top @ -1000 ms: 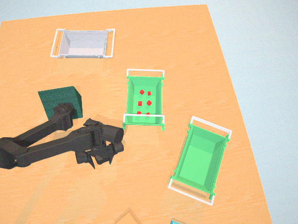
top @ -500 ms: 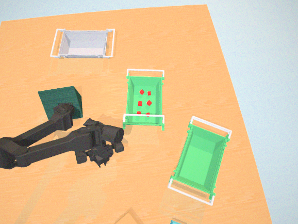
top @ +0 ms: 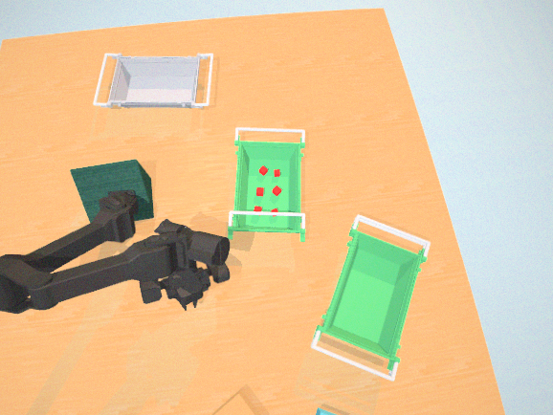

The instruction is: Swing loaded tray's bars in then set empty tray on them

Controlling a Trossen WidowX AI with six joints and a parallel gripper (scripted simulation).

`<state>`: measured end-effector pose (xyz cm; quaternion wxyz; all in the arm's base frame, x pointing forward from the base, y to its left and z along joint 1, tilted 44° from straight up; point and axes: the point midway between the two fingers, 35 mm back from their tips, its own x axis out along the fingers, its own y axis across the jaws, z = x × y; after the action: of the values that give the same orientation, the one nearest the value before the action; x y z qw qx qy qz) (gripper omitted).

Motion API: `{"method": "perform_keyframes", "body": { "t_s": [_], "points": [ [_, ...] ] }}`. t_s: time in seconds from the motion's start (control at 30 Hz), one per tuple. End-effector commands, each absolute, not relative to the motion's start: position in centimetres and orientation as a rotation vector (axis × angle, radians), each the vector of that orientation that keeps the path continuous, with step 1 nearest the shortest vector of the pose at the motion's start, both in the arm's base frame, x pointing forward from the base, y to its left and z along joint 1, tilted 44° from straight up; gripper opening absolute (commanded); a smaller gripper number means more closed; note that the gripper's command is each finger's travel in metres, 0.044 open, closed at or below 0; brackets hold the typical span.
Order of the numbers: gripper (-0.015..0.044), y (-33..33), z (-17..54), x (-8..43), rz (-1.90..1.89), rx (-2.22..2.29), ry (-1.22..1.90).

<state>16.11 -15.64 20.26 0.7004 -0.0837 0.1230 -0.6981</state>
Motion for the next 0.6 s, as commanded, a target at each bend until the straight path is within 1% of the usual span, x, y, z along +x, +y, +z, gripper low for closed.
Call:
{"method": "perform_keyframes", "body": {
  "t_s": [0.0,0.2,0.3,0.37,0.57],
  "points": [
    [0.0084,-15.6,20.3,16.1,-1.555,-0.187,0.274],
    [0.0084,-15.6,20.3,16.1,-1.555,-0.187,0.274],
    [0.0084,-15.4,20.3,17.1,-1.527,-0.185,0.298],
    [0.0084,-15.0,20.4,18.8,-1.478,-0.183,0.340],
    [0.0084,-11.8,19.6,26.2,-1.270,-0.178,0.531]
  ]
}}
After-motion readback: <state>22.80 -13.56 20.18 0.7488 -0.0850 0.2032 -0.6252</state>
